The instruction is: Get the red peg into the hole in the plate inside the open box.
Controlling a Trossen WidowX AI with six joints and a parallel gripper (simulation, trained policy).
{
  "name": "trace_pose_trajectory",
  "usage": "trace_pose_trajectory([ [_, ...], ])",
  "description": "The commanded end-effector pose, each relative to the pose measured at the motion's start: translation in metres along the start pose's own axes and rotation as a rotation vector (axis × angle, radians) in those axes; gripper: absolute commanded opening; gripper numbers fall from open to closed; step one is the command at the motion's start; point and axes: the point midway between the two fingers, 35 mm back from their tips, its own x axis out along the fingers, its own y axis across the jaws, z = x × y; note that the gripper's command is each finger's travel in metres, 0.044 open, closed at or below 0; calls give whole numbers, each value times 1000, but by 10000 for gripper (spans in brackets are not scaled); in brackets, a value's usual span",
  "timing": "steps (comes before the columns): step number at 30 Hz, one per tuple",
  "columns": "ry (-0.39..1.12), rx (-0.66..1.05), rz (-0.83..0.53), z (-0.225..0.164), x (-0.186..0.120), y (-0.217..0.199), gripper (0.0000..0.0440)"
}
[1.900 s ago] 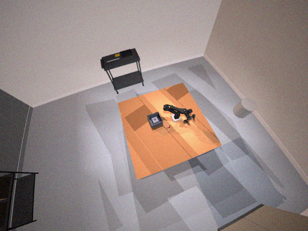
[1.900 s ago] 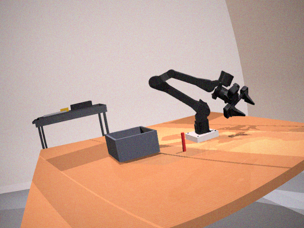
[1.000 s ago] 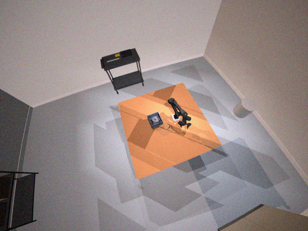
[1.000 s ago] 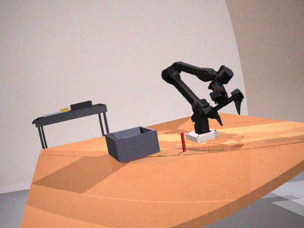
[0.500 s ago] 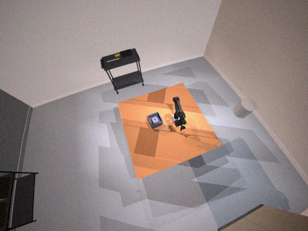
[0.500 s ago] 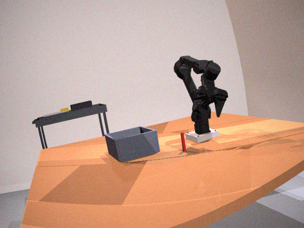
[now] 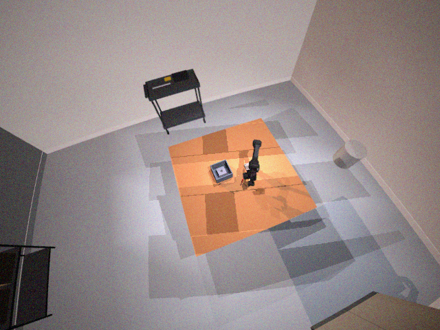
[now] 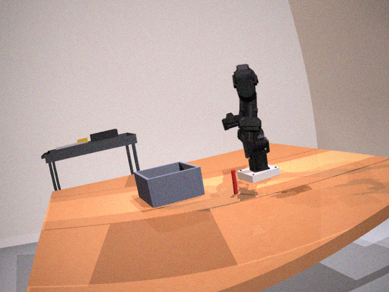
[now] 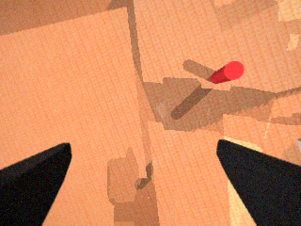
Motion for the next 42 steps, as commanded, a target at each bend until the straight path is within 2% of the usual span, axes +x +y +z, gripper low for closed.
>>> trace_pose_trajectory([
  [1, 13, 93, -50, 10, 2, -5, 440],
  [15, 49, 382, -243, 39, 31, -34, 440],
  [31, 33, 433, -304, 44, 87, -59, 427],
  [33, 35, 428, -315, 43, 93, -62, 393],
  [42, 48, 434, -376, 41, 110, -73, 157],
])
